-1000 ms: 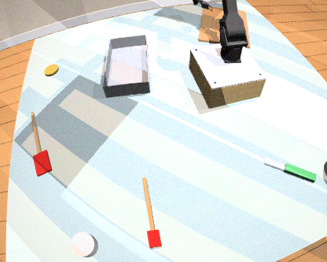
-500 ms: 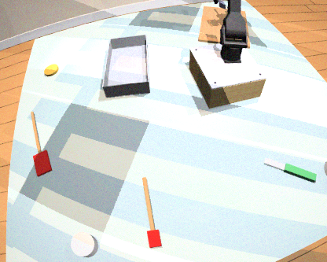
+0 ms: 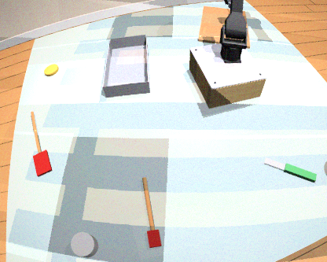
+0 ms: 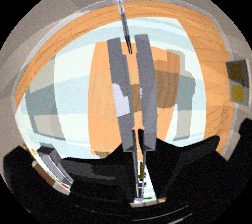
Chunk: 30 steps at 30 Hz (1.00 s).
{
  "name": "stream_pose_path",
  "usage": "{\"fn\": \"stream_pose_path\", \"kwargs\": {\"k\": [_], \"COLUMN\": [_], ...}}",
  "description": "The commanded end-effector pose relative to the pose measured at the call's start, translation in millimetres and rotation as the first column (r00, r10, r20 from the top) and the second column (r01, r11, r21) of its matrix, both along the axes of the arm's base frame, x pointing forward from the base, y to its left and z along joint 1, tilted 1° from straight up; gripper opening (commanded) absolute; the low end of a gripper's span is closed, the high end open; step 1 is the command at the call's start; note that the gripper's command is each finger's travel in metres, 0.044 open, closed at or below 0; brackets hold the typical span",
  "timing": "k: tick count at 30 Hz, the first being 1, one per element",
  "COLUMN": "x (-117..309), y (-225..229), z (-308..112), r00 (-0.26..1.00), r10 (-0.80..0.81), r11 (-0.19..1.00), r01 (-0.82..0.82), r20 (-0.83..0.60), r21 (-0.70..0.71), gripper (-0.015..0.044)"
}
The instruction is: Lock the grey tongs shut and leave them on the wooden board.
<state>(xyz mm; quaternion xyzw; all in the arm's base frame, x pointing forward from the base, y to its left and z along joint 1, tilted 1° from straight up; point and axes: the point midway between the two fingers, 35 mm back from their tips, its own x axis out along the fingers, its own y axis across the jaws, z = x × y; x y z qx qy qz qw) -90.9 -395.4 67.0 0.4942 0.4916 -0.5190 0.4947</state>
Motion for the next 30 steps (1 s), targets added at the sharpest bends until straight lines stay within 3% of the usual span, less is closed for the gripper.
{"fn": "stream_pose_path", "kwargs": {"k": [1,30], "x": [-3,-14], "y": [-2,-22], "z": [-2,-18], "r00": [1.0,0.999], "r10": [-0.005,-0.04], "r11": [0.999,0.863], "r01": [0.005,0.045], "r20": [0.0,0.022], "r21": [-0.035,-0.503], "gripper": [-0.015,-0.015]}}
